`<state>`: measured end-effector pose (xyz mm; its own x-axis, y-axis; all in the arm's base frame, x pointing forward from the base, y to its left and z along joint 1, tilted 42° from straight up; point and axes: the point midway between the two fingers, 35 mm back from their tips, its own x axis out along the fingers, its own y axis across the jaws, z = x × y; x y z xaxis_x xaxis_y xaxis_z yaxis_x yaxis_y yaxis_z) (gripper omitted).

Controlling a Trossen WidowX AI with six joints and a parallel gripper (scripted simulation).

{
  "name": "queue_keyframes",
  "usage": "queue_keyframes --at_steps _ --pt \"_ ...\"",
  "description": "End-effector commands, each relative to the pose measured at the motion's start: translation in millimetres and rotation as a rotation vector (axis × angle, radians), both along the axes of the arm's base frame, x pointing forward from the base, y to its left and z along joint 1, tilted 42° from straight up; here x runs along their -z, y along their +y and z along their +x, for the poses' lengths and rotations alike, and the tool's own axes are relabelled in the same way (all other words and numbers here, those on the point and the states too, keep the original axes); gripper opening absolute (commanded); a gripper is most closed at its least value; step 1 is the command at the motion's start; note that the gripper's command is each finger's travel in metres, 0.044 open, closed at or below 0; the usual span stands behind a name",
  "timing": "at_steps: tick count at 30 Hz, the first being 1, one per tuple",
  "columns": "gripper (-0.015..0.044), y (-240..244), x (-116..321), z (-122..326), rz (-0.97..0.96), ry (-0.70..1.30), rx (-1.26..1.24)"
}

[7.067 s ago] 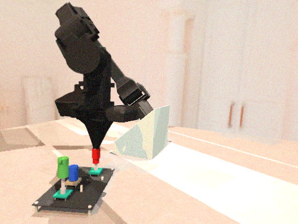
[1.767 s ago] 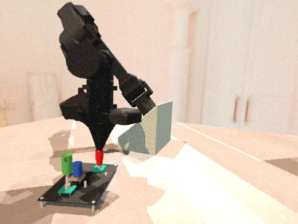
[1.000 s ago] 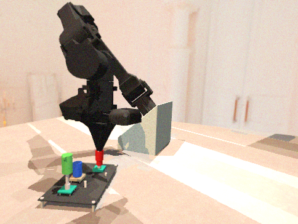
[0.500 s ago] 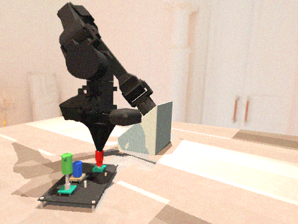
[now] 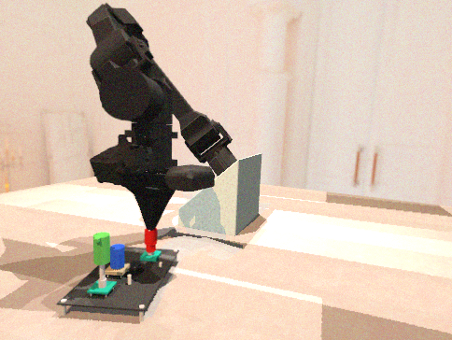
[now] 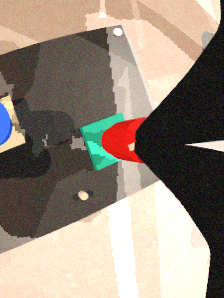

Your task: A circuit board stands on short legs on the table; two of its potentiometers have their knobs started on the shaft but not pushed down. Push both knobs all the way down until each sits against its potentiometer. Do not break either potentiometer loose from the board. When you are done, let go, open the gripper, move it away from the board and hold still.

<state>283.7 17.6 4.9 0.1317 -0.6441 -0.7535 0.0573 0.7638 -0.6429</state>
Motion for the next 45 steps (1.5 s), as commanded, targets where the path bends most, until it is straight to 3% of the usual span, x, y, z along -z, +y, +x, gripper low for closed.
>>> queue_keyframes --at_steps 1,30,38,45 --pt "0.0 -10.1 9.2 2.8 -0.009 0.004 0.028" --pt "0.0 12.1 -15.8 -0.7 -0.008 0.005 0.028" --pt "0.021 8.6 -12.0 -0.8 -0.014 0.01 0.023" --pt "0.0026 28.9 -27.6 33.6 -0.028 0.113 -0.105"
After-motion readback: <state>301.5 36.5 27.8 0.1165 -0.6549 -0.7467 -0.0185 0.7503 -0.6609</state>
